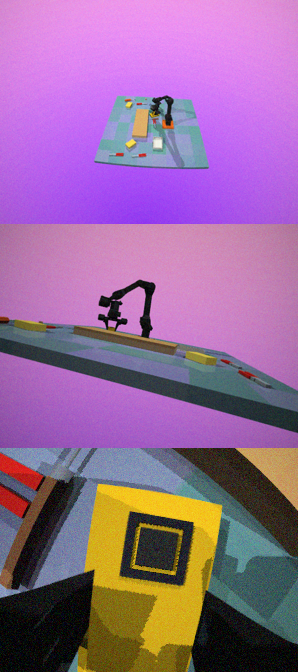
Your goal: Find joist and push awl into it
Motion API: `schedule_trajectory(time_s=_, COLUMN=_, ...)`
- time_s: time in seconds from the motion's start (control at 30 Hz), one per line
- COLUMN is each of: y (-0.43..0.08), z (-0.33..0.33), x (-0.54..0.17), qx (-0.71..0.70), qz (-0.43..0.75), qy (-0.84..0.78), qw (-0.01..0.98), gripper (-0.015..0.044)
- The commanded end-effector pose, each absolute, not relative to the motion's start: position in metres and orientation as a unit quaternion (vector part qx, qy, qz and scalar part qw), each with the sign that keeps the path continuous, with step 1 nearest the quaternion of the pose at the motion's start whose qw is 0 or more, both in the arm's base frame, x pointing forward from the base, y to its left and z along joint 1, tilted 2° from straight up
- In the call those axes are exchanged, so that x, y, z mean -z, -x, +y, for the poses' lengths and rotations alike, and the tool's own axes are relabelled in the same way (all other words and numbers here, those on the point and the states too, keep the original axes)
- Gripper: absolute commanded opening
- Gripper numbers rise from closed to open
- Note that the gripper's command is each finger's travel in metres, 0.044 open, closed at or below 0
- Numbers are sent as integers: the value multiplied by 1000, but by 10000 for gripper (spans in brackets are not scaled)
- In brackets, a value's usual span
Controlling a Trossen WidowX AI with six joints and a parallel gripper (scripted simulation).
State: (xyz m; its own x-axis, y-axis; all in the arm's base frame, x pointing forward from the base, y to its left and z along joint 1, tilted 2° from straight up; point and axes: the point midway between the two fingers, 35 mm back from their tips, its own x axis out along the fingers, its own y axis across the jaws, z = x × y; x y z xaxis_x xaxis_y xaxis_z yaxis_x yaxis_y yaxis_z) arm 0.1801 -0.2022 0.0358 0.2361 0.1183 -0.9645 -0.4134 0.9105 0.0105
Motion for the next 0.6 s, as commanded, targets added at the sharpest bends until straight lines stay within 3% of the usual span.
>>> schedule_trajectory(time_s=0.0, y=-179, z=-203, x=-35, qx=-169, qz=596, qy=125, qw=775, gripper=188)
schedule_trajectory(time_s=0.13, y=-179, z=-203, x=-35, qx=-169, qz=596, qy=125, qw=775, gripper=162)
schedule_trajectory(time_s=0.33, y=-182, z=-205, x=-52, qx=-169, qz=596, qy=125, qw=775, gripper=4)
schedule_trajectory(time_s=0.57, y=-184, z=-208, x=-90, qx=-169, qz=596, qy=125, qw=775, gripper=0)
